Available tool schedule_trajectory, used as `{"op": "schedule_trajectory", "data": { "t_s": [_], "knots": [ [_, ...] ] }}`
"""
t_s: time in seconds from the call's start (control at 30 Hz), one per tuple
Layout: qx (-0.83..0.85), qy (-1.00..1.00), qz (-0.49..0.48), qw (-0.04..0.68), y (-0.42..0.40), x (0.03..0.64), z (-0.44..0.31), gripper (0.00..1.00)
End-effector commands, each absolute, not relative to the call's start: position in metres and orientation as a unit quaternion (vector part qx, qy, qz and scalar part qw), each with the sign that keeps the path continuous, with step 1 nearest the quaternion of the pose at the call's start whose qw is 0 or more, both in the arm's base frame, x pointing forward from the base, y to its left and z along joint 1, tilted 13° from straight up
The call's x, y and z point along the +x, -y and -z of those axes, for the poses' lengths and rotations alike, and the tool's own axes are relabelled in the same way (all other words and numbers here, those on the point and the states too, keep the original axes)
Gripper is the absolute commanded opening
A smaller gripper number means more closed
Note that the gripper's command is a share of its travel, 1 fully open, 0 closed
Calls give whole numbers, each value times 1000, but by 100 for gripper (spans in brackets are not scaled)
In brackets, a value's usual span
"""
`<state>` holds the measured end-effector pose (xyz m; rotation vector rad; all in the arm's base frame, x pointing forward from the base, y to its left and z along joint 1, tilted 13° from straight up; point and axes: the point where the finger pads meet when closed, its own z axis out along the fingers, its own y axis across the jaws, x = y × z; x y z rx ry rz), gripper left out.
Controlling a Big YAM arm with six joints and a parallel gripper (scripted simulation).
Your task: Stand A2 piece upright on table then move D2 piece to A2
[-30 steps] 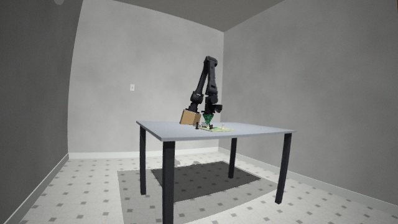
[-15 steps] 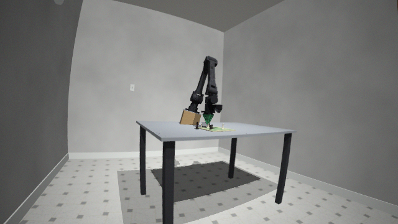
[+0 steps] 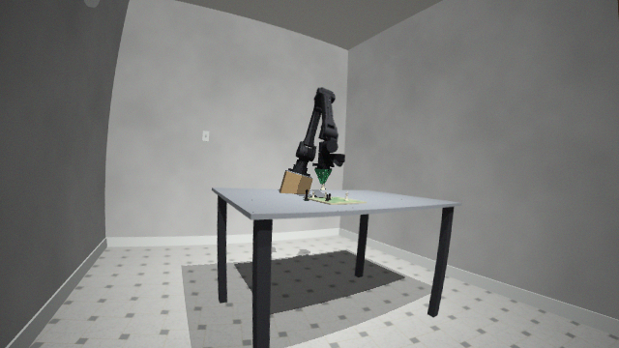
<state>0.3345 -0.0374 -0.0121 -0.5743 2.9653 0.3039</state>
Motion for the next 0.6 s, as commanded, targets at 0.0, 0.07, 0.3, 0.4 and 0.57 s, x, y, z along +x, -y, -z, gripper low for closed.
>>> {"op": "schedule_trajectory", "data": {
  "t_s": [0.0, 0.07, 0.3, 0.4, 0.57],
  "knots": [
    [-194, -973, -82, 92, 56, 366, -38, 0],
    [-194, -973, -82, 92, 57, 365, -46, 0],
    [-194, -973, -81, 93, 62, 363, -69, 0],
    [-198, -973, -84, 88, 59, 363, -66, 0],
    [-196, -973, -85, 86, 59, 363, -63, 0]
  ]
}}
